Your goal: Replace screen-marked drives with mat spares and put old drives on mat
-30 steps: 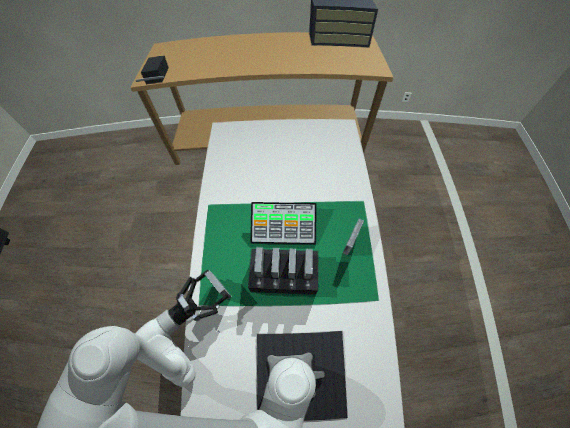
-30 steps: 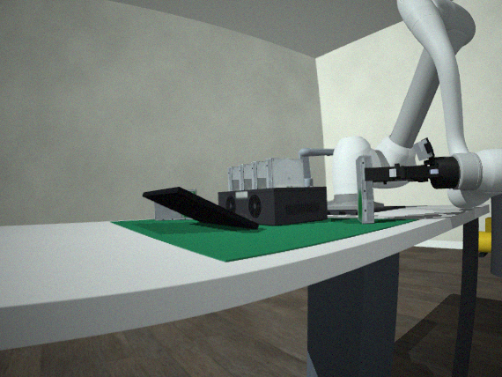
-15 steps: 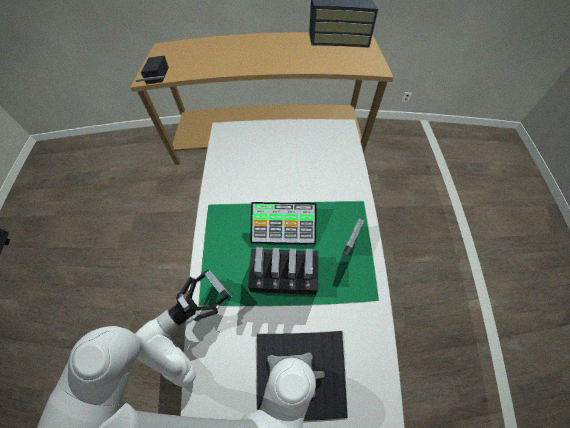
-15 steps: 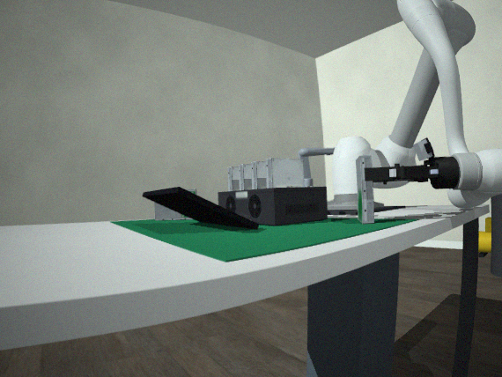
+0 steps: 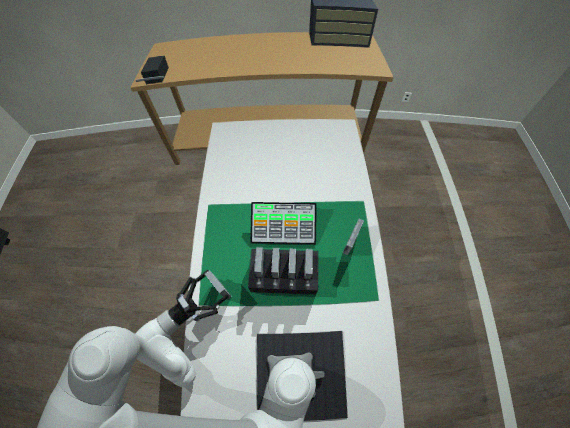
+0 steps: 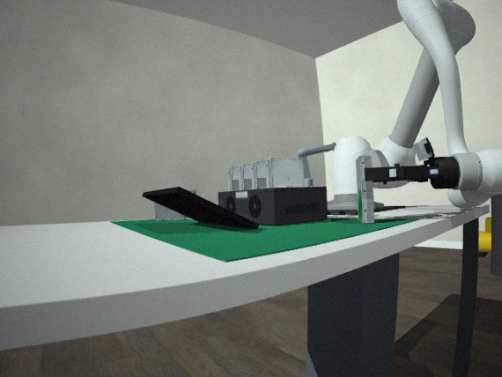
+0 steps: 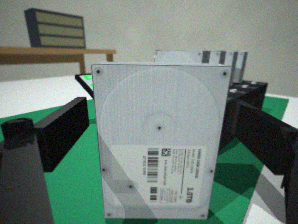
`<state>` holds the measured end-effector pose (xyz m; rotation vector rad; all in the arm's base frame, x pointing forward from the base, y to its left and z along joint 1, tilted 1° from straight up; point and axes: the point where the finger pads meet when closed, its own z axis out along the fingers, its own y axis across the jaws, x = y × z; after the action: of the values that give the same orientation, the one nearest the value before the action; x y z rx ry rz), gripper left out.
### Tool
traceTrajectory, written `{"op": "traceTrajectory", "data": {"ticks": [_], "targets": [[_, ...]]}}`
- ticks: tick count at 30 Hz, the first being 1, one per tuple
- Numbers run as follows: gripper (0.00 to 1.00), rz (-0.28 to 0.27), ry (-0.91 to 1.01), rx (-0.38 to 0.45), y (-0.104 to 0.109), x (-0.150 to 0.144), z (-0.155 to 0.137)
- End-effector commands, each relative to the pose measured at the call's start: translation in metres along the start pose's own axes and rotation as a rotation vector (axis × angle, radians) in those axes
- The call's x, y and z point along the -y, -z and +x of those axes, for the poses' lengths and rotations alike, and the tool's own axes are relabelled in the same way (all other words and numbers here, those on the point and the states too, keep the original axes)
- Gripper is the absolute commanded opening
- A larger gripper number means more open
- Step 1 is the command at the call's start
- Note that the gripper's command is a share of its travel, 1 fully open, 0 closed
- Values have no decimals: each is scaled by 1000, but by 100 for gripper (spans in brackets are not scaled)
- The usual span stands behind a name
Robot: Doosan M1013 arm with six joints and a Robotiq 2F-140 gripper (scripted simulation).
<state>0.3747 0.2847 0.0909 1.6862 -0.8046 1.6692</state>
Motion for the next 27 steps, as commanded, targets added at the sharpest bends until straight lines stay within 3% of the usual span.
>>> {"op": "traceTrajectory", "data": {"ticks": [1, 27], "targets": [[89, 0, -1, 0, 0, 0, 0], [89, 0, -1, 0, 18, 0, 0]]}}
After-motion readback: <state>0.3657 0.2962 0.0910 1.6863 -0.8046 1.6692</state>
